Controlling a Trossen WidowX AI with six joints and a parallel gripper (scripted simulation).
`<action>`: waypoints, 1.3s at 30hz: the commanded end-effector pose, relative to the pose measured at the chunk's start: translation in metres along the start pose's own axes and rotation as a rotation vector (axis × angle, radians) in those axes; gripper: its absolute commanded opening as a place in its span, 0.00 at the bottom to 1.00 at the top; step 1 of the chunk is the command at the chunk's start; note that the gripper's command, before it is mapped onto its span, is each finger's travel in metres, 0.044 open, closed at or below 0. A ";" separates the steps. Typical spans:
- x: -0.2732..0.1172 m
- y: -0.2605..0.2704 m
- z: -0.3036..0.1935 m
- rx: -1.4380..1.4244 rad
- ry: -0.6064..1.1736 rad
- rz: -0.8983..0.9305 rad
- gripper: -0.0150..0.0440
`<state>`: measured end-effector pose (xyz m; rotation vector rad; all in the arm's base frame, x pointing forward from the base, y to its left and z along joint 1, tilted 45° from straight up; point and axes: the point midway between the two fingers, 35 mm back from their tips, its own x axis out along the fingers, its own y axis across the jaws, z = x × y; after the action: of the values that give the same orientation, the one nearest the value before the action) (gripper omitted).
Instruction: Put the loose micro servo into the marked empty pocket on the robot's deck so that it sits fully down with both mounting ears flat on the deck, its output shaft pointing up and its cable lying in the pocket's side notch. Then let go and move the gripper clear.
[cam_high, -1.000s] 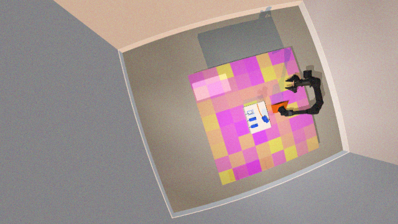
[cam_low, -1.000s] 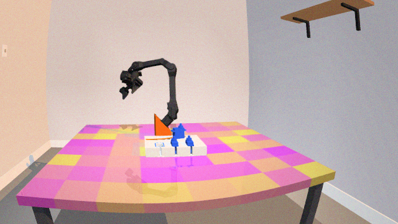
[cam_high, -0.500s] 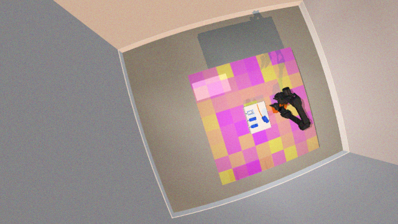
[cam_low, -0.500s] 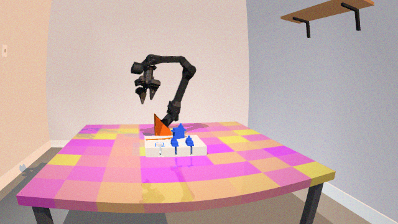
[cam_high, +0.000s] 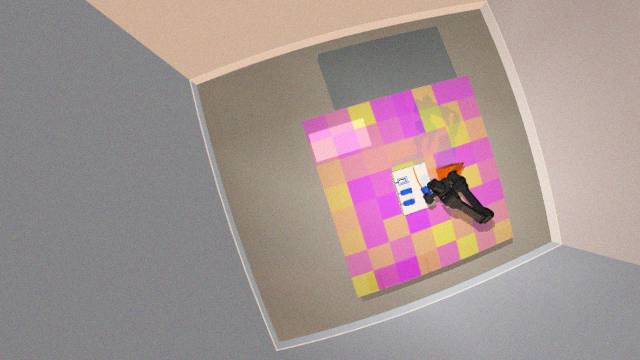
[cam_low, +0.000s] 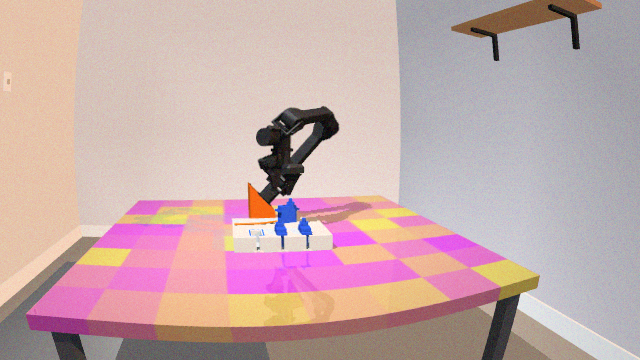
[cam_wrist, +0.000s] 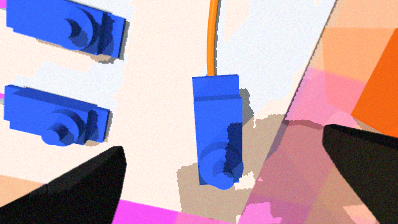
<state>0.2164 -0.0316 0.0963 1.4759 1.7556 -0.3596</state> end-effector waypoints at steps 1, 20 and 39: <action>0.007 -0.001 -0.007 0.029 0.011 -0.018 1.00; 0.041 -0.001 -0.006 0.029 0.012 -0.017 1.00; 0.053 -0.002 -0.007 0.028 0.012 -0.016 0.56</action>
<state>0.2132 0.0074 0.0628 1.4815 1.7761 -0.3863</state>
